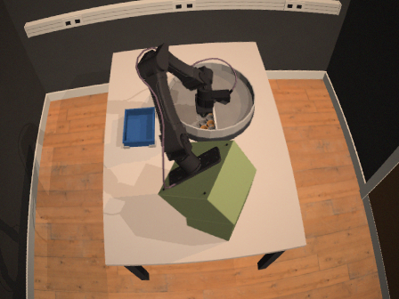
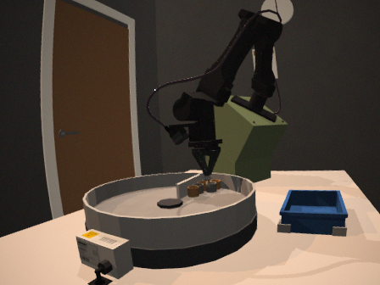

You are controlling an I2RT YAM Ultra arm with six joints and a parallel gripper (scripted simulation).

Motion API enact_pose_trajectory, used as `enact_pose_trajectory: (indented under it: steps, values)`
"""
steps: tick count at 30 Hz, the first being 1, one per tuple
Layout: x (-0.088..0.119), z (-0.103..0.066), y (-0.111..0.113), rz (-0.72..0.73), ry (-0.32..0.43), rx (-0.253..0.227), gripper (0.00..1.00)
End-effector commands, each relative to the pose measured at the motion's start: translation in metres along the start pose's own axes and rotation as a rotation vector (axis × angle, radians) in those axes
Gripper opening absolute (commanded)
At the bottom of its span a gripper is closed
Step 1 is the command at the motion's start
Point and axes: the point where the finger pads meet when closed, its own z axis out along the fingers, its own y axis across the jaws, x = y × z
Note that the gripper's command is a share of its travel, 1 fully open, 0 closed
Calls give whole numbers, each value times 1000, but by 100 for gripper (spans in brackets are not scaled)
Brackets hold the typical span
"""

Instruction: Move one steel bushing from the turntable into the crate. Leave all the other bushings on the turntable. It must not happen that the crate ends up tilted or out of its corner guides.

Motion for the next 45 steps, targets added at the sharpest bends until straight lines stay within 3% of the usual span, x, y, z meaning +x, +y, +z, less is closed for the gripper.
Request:
enact_pose_trajectory:
  steps: [1,19,28,45]
  values:
    - [-9,-5,7,13,-21,-15,13]
    - [-2,25,-14,18,-11,21,13]
    - [-6,19,-3,14,-20,-12,13]
    - [-6,19,-7,24,-18,2,13]
